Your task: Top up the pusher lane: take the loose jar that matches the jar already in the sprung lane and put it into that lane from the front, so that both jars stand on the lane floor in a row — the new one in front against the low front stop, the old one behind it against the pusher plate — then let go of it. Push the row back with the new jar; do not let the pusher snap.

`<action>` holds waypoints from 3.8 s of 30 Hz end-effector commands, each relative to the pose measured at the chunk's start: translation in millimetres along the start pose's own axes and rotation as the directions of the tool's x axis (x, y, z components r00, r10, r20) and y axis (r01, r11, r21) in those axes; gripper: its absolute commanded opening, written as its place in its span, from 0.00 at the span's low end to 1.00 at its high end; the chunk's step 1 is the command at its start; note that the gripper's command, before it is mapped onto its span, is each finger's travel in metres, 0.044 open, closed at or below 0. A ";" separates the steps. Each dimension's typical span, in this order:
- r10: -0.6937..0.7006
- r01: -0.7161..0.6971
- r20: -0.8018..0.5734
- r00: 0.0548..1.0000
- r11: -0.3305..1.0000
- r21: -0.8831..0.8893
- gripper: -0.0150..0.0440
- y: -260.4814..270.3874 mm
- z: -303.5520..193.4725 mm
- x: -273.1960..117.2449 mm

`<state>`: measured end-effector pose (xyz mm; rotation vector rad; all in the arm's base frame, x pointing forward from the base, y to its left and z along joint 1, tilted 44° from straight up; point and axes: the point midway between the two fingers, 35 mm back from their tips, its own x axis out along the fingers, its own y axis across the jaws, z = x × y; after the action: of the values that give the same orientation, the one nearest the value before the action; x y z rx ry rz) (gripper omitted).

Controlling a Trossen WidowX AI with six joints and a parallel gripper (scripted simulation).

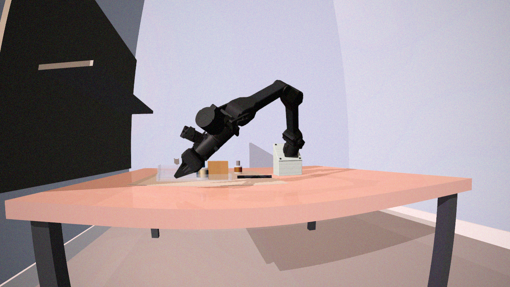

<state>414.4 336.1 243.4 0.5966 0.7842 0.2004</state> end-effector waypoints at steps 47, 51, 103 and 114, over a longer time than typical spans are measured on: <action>0.126 -0.191 -0.743 0.657 0.982 -0.002 1.00 -551.2 -119.2 -83.3; 0.127 -0.191 -0.743 0.657 0.982 -0.001 1.00 -548.9 -128.3 -76.1; 0.129 -0.193 -0.743 0.657 0.981 0.000 0.35 -541.9 -161.6 -46.2; 0.124 -0.189 -0.743 0.658 0.982 -0.003 0.25 -556.2 -106.1 -82.0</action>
<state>252.3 -89.8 -97.9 0.5068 1.5198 0.6711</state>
